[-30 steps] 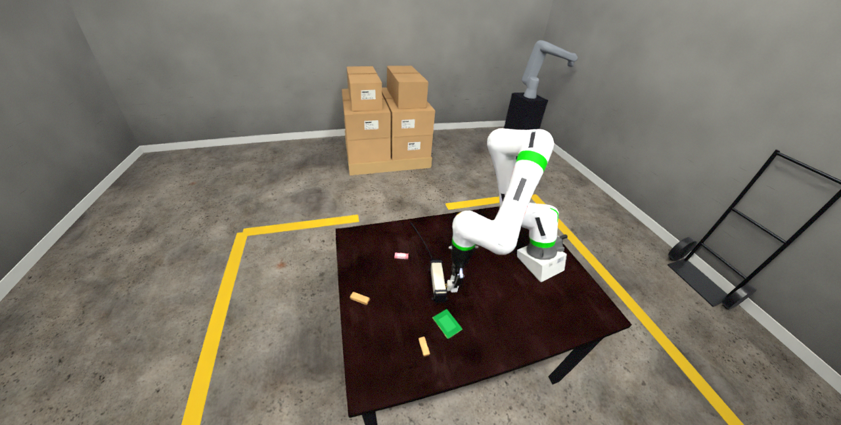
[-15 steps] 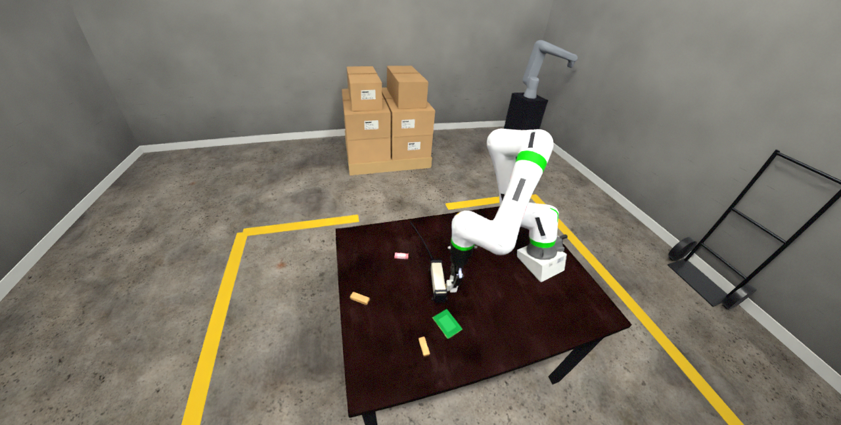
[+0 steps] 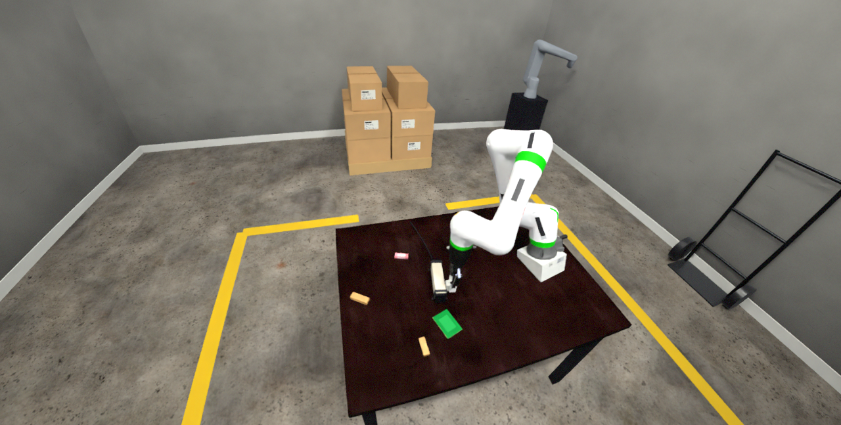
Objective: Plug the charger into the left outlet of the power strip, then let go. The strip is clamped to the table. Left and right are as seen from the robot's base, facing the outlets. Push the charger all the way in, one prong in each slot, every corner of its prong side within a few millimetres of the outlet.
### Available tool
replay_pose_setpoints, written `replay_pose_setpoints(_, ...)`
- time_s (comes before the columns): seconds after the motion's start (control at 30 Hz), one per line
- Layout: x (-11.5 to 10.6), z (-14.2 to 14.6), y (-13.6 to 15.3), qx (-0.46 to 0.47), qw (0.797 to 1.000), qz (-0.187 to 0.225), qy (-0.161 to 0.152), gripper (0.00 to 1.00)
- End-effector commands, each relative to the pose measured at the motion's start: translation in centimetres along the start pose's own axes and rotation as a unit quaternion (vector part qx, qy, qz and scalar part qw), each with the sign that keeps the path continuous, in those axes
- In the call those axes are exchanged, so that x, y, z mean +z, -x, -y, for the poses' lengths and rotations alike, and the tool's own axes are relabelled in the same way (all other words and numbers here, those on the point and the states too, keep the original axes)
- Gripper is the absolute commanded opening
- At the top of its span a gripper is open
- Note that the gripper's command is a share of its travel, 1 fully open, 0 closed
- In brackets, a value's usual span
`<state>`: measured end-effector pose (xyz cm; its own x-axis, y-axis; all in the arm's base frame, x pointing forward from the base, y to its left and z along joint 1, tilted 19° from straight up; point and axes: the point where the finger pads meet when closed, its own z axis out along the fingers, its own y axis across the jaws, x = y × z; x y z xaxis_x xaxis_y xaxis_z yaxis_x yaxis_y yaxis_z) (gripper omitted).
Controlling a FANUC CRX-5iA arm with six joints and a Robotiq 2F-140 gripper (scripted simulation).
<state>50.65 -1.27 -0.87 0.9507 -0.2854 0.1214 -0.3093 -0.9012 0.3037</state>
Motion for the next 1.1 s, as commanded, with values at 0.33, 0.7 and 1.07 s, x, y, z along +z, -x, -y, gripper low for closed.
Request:
replay_pose_setpoints(0.33, -0.08, 0.03, -0.48, 0.000, 1.000, -0.001, 0.000, 0.10)
replay_pose_setpoints(0.7, -0.08, 0.03, -0.78, 0.000, 1.000, -0.001, 0.000, 0.10)
replay_pose_setpoints(1.07, -0.08, 0.03, -1.06, 0.000, 1.000, -0.001, 0.000, 0.10)
